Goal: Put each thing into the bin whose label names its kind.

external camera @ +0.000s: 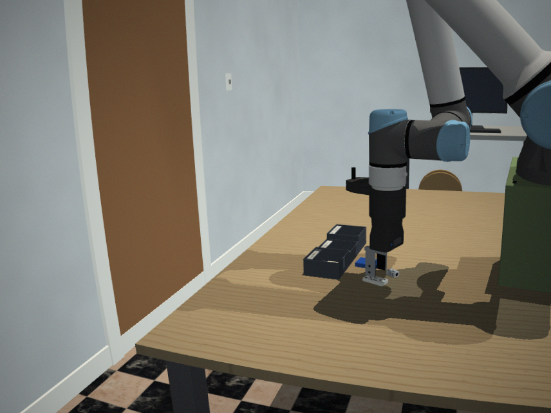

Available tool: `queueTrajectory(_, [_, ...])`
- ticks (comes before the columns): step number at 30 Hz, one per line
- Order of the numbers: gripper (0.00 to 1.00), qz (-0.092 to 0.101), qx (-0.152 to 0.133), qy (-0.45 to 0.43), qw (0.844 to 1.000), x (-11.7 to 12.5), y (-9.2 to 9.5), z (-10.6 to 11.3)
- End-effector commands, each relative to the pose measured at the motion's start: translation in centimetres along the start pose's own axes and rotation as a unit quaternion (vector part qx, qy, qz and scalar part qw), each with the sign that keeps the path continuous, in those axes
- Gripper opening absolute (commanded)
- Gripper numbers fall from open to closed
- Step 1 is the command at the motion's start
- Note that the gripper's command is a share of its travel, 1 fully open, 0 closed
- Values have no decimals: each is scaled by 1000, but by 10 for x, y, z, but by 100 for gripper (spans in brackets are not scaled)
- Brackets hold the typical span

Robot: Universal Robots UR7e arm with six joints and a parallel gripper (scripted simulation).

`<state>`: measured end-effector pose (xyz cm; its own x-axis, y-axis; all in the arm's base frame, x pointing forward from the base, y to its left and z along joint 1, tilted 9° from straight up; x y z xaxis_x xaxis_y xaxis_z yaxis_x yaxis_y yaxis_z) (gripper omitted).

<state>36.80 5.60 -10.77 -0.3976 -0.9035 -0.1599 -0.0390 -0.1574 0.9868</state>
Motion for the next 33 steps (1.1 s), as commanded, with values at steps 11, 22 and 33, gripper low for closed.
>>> queueTrajectory(11, [79, -1, 3, 0, 1000, 0, -15, -2])
queueTrajectory(22, [79, -1, 3, 0, 1000, 0, -20, -1])
queueTrajectory(33, [49, -1, 3, 0, 1000, 0, -20, -1])
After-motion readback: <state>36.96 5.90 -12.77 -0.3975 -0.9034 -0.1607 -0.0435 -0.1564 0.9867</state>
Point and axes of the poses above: the point where the finger pads meet when closed, its own y axis back along the fingers, its own x axis across the jaws, z = x × y, the point moved 7 cm from there along y, back along the fingers, and after that the axes turned 5 degrees about y, right-handed, at the moved point
